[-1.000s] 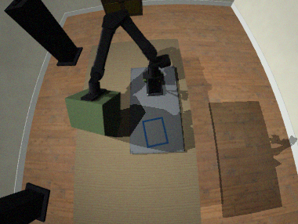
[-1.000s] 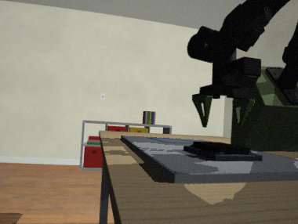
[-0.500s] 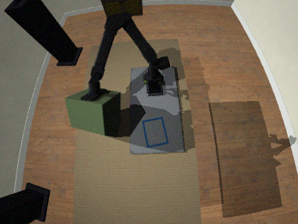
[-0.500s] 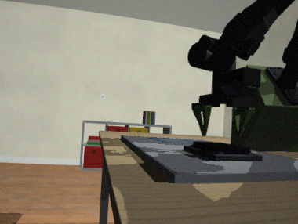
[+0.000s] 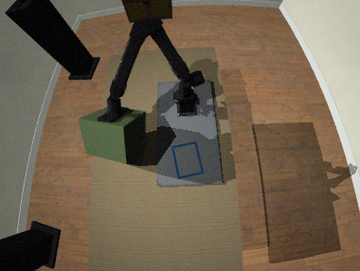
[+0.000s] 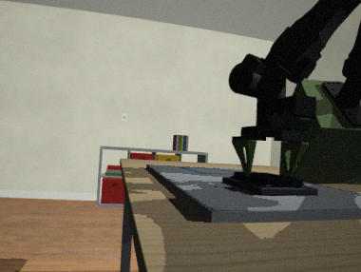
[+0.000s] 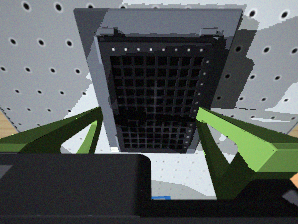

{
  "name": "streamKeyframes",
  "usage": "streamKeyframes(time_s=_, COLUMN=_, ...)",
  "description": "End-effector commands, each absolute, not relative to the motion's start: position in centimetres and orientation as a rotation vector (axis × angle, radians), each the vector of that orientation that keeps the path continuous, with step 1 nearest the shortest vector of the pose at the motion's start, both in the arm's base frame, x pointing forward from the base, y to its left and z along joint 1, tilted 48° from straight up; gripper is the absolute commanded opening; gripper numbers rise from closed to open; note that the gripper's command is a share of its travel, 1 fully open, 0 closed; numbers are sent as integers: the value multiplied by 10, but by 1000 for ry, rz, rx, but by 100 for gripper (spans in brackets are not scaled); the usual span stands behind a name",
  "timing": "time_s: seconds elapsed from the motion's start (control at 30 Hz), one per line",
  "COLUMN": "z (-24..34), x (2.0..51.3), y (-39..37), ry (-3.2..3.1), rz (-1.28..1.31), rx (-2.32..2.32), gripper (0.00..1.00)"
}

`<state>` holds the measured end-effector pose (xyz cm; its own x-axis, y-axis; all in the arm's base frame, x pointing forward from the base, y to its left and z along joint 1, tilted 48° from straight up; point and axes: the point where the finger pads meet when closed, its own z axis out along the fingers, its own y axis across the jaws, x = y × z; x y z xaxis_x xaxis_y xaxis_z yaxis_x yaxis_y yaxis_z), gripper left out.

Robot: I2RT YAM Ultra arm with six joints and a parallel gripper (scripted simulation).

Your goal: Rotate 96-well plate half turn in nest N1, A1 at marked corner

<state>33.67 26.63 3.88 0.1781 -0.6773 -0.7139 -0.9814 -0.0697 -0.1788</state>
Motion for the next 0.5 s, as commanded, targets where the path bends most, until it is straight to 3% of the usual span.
streamKeyframes(time_s=0.0, z=43, x=344, y=266, ry=1563, rz=590, rx=-1788, gripper=100)
streamKeyframes(time_s=0.47, z=37, x=345, y=273, ry=1563, rz=590, rx=-1788, gripper=100)
